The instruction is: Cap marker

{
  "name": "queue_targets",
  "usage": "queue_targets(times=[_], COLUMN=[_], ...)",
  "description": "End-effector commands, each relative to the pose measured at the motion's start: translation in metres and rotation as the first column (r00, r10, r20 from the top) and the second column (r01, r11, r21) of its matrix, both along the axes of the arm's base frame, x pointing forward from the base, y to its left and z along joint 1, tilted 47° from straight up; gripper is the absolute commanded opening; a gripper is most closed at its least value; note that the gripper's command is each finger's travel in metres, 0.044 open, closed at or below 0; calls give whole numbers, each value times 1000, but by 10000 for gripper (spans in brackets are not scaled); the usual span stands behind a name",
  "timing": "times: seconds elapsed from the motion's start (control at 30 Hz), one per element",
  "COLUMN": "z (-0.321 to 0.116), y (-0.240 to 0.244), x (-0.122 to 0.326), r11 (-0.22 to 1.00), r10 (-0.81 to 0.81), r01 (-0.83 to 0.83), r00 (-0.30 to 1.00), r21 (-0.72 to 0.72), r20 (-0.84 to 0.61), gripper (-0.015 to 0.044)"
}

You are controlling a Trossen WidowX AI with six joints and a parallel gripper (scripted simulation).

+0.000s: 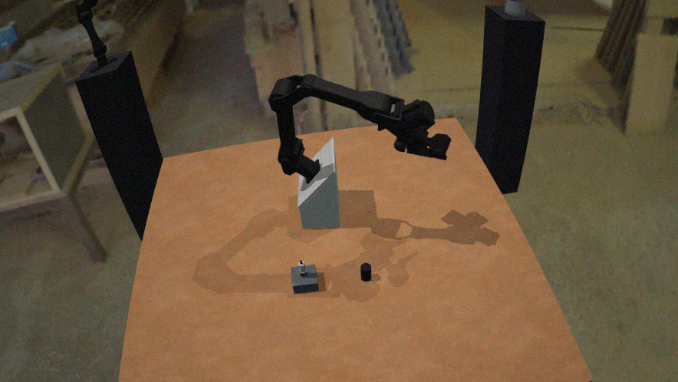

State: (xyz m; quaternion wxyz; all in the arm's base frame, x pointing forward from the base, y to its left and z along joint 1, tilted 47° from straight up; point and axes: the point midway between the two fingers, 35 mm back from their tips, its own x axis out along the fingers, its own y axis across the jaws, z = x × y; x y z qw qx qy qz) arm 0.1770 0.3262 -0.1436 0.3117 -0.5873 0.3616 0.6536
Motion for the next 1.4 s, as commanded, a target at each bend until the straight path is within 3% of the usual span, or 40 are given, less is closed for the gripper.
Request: queue_targets(times=[0.0,0.17,0.3,0.6,0.97,1.37], z=[2,9,19,50,52,18], y=[-56,-113,-160,-267,-273,-308], x=[51,89,112,144,149,147], r11=[907,688,462,-40,-68,-68], r10=[-364,-604,-703,-626,-608,-606], r01=[385,684,855,998,998,998], r00=[920,725,515,5,-27,-28], r21=[-167,-242,-237,-38,-18,-17], r20=[143,331,490,780,793,795], gripper=[251,251,251,251,251,251])
